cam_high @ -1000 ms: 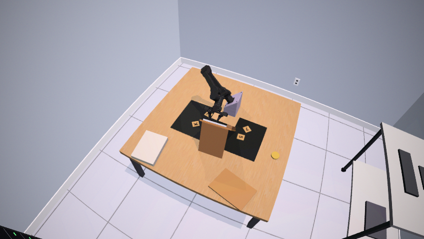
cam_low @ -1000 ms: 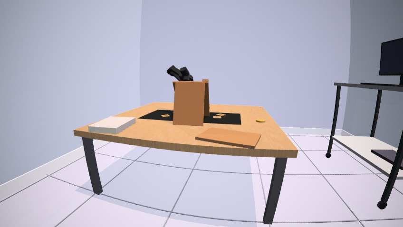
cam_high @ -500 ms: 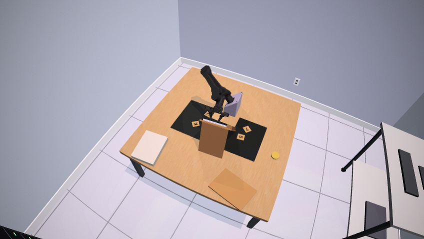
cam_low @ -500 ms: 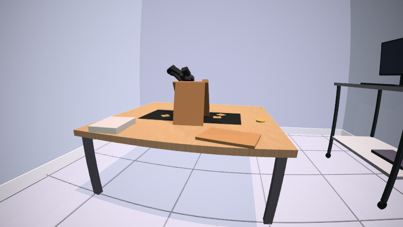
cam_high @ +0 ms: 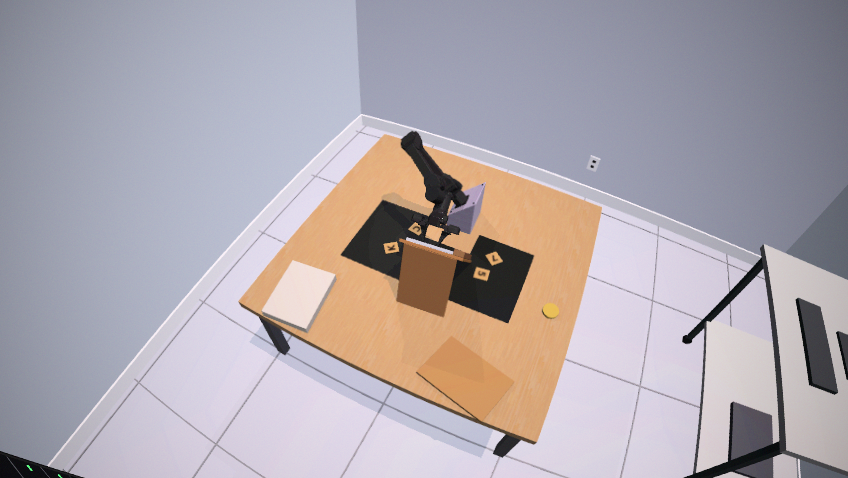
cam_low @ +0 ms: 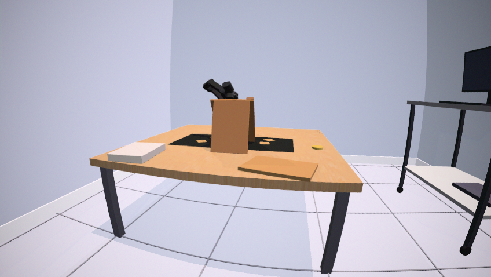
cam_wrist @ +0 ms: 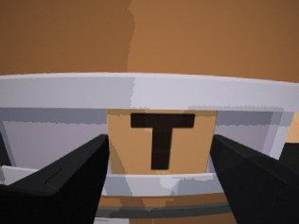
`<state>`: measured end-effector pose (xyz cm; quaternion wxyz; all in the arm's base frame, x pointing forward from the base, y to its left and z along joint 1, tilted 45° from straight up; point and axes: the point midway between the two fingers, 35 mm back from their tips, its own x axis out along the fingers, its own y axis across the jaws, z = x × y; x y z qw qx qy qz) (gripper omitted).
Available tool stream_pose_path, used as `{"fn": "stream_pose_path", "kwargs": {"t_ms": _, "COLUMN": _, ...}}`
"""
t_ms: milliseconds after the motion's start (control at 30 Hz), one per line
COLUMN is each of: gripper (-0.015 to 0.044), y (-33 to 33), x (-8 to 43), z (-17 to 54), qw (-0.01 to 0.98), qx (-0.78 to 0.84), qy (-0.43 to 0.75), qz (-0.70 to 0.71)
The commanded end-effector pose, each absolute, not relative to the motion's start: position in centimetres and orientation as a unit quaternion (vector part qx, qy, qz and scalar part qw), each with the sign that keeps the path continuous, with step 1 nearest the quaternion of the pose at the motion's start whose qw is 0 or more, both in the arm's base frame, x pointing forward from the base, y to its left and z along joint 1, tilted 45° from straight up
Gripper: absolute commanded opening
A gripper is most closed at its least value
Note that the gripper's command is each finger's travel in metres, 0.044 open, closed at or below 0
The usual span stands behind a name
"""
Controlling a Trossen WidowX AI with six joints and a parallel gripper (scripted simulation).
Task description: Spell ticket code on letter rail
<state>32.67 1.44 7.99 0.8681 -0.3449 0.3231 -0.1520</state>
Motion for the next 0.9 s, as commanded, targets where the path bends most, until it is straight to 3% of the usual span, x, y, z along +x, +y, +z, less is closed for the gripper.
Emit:
{"fn": "stream_pose_path", "kwargs": {"t_ms": 0, "gripper": 0.0000, "y": 1.6, "x": 32.7, "z": 7.8, "qw": 0.868, "qx": -0.345, "qy": 0.323, "qz": -0.153}}
{"fn": "stream_pose_path", "kwargs": {"t_ms": 867, "gripper": 0.0000, "y": 2.7, "x": 32.8, "z": 6.8, "qw": 0.868, "qx": -0.344, "qy": 0.323, "qz": -0.153}}
